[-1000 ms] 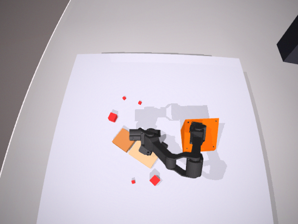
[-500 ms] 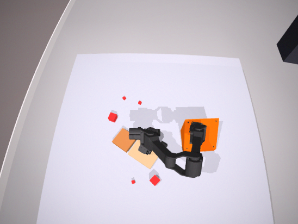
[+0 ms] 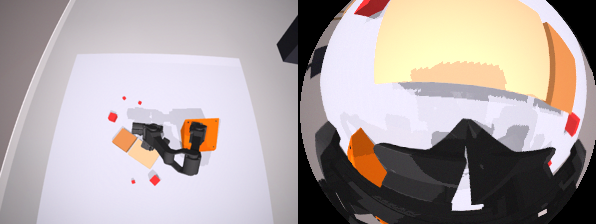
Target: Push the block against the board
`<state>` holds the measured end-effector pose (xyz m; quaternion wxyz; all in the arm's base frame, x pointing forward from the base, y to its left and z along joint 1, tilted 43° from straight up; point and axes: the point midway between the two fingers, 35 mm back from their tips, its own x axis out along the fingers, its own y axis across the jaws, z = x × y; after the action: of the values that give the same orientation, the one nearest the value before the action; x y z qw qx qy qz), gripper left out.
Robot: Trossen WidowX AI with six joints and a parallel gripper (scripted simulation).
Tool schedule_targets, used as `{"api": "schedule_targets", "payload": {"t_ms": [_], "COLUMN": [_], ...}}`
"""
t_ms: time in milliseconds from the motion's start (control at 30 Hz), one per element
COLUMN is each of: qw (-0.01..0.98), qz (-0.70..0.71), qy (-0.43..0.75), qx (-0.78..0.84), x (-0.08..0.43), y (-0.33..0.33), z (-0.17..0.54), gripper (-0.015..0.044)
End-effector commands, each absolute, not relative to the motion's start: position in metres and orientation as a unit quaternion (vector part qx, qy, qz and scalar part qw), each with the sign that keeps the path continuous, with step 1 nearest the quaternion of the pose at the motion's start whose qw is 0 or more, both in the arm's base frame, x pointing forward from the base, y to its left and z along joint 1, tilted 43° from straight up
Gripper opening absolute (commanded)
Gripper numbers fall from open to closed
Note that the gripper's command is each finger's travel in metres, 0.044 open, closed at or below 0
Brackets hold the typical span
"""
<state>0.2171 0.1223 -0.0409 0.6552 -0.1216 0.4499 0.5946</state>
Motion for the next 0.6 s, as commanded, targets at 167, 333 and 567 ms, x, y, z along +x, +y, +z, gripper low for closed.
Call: {"api": "schedule_targets", "payload": {"t_ms": [167,333,567], "qw": [0.652,0.655,0.652], "qz": [0.596,0.595,0.596], "qy": [0.453,0.450,0.453], "qx": [-0.120,-0.119,-0.120], "x": [0.206,0.209,0.215], "y": [0.113,0.112,0.077], "z": [-0.050,-0.047,-0.008], "gripper": [0.0000,0.0000,0.0000]}}
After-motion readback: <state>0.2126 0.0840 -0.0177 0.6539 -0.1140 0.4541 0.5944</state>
